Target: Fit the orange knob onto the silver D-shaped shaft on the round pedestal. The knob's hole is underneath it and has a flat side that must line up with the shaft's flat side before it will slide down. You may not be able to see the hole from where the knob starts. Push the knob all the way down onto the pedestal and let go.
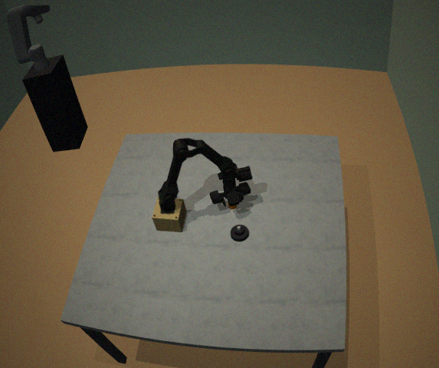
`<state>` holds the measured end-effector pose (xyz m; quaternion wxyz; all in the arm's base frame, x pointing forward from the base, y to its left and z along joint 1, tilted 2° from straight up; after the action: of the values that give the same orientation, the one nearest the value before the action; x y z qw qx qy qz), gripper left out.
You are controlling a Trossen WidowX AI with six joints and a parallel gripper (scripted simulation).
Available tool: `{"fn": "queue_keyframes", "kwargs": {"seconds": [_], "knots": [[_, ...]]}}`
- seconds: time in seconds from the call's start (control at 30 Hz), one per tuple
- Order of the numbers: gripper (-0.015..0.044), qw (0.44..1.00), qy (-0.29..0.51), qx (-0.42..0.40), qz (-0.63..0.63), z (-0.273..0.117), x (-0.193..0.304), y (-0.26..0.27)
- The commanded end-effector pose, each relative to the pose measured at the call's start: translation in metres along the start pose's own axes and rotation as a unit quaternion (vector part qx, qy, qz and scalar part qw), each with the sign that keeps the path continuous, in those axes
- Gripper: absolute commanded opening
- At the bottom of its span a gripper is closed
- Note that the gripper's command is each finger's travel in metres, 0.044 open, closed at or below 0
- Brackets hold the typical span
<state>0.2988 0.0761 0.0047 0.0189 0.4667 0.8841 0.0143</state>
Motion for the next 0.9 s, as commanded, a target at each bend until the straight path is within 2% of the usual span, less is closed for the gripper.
{"fn": "queue_keyframes", "kwargs": {"seconds": [0.0, 0.1, 0.3, 0.43, 0.87], "knots": [[0.0371, 1.0, -0.005, -0.012, 0.001, -0.048, -0.001, 0.004], [0.044, 1.0, -0.006, -0.012, 0.002, -0.072, 0.0, 0.002], [0.044, 1.0, -0.006, -0.012, 0.002, -0.072, 0.0, 0.002], [0.044, 1.0, -0.006, -0.012, 0.002, -0.057, 0.0, 0.002], [0.044, 1.0, -0.006, -0.012, 0.002, -0.041, 0.0, 0.003]]}}
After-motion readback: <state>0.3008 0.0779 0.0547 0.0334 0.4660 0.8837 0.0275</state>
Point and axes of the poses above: the point midway between the two fingers, 35 mm back from their tips, its own z axis out along the fingers, its own y axis across the jaws, x = y × z, the point moved 3 cm from there along -z, back along the fingers, and after that the axes turned 15 degrees about -z, right-handed, at the moved point
